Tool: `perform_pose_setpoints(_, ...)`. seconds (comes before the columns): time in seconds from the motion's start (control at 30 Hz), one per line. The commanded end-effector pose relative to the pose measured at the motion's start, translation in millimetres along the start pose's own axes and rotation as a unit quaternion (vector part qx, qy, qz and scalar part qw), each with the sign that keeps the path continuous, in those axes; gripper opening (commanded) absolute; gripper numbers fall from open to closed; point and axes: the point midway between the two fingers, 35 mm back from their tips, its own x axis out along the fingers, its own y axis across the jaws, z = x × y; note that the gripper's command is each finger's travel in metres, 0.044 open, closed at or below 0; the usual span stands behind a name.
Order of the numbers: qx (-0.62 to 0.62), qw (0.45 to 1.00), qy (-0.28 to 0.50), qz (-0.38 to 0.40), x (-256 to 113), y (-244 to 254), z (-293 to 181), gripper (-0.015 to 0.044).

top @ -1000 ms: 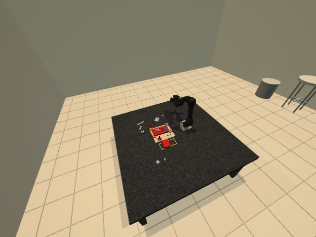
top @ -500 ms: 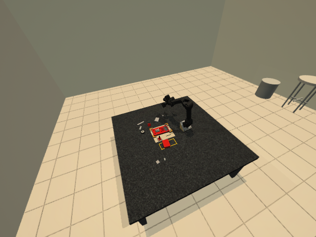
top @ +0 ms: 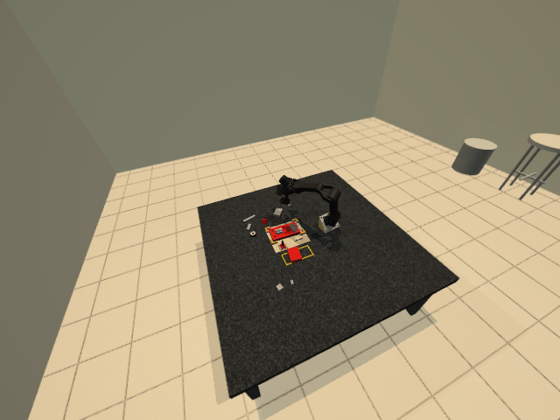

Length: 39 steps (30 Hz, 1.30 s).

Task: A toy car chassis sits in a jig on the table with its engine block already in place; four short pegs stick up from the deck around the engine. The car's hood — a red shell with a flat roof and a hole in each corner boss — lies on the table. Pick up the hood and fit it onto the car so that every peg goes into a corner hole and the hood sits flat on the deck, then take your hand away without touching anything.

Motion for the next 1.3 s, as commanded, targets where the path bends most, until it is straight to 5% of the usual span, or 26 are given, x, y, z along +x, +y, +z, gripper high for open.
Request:
perform_pose_setpoints(0.0, -0.097, 0.994, -0.006, 0.046, -14.9, 37.3, 16.5, 0.0440)
perform_pose_setpoints(0.33, -0.339, 0.925, -0.032, 0.166, -65.3, 140.0, 37.5, 0.0440)
perform_pose_setpoints(0.73, -0.573, 0.759, -0.080, 0.298, -143.6, 257.9, 20.9, 0.0440)
perform_pose_setpoints(1.1, -0.710, 0.561, -0.138, 0.403, -226.1, 347.1, -22.7, 0.0440)
perform_pose_setpoints(1.27, -0.716, 0.548, -0.142, 0.409, -231.3, 351.9, -25.8, 0.0440)
